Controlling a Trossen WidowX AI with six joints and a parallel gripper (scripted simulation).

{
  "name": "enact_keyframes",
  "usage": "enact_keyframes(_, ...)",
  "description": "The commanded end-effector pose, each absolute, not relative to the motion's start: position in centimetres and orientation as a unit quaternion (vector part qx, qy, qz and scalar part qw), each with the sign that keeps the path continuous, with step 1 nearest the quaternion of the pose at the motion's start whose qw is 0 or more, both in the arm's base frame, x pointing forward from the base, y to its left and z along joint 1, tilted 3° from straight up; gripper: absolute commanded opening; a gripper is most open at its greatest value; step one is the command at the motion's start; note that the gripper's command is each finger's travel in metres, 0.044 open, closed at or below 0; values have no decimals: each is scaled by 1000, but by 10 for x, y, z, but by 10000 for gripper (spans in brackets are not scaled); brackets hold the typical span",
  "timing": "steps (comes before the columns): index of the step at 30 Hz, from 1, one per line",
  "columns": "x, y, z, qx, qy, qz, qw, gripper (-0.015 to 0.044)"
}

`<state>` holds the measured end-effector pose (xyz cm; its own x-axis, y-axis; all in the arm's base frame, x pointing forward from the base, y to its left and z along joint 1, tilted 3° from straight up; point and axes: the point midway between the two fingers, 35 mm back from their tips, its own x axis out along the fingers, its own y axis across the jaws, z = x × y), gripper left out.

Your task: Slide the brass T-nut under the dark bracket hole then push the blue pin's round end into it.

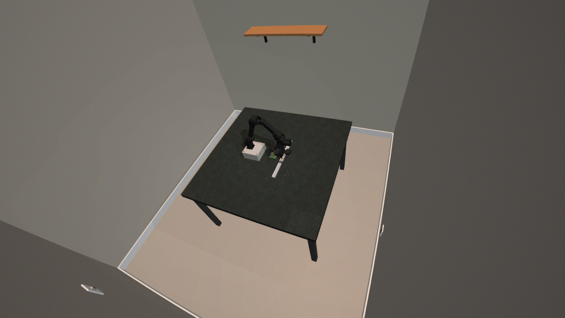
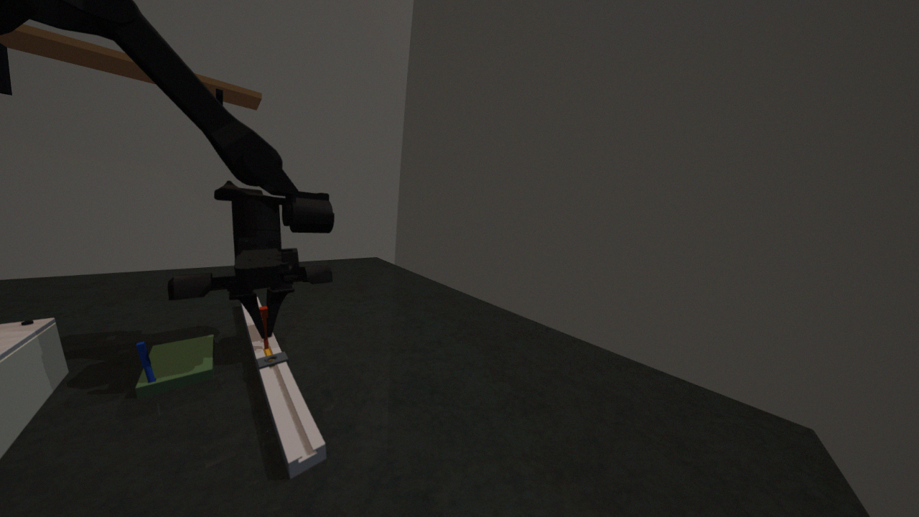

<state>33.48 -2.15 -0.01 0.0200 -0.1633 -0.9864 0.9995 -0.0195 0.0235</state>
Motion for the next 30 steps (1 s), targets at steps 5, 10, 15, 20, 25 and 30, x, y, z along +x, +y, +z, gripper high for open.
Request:
enact_keyframes(5,335,-21,0,468,447,-539,539,-19)
enact_keyframes(10,335,-21,0,468,447,-539,539,112)
enact_keyframes(15,335,-22,3,471,447,-539,536,171)
enact_keyframes(20,334,-33,80,549,459,-527,459,302)
enact_keyframes(25,334,-37,93,561,460,-524,447,434)
enact_keyframes(30,330,-39,94,546,476,-509,465,440)
